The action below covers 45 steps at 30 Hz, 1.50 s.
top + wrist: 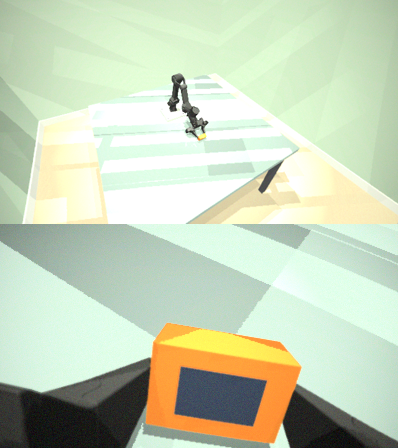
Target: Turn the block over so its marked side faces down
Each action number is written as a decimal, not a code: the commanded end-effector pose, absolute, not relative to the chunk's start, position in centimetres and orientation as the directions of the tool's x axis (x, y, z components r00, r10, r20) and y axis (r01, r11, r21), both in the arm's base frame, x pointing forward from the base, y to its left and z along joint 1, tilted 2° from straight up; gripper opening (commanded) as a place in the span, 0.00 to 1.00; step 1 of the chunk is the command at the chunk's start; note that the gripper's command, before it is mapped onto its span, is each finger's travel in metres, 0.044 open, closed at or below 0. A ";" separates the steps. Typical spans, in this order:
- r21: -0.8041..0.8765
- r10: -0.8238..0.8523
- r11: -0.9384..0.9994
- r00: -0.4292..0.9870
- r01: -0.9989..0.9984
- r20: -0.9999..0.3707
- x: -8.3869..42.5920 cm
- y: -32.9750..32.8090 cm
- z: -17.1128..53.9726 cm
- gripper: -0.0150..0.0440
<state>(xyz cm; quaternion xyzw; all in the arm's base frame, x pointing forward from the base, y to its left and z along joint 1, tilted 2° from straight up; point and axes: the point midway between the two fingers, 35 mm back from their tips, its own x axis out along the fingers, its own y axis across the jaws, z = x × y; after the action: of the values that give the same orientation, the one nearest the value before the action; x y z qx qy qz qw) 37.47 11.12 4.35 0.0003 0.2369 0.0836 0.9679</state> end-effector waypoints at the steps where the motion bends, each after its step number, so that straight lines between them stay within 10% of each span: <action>1: 0.033 0.155 0.987 0.886 -0.157 -0.437 36.6 10.8 3.6 0.25; 24: 0.037 0.158 0.987 0.923 -0.155 -0.352 35.9 10.5 4.2 0.25; 40: 0.037 0.158 0.987 0.923 -0.155 -0.352 35.9 10.5 4.2 0.97; 45: 0.037 0.158 0.987 0.923 -0.155 -0.352 35.9 10.5 4.2 1.00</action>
<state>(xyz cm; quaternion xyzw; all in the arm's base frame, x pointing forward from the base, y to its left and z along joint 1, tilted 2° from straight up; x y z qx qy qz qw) 35.94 10.59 4.25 0.0065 0.1798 0.0812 0.9803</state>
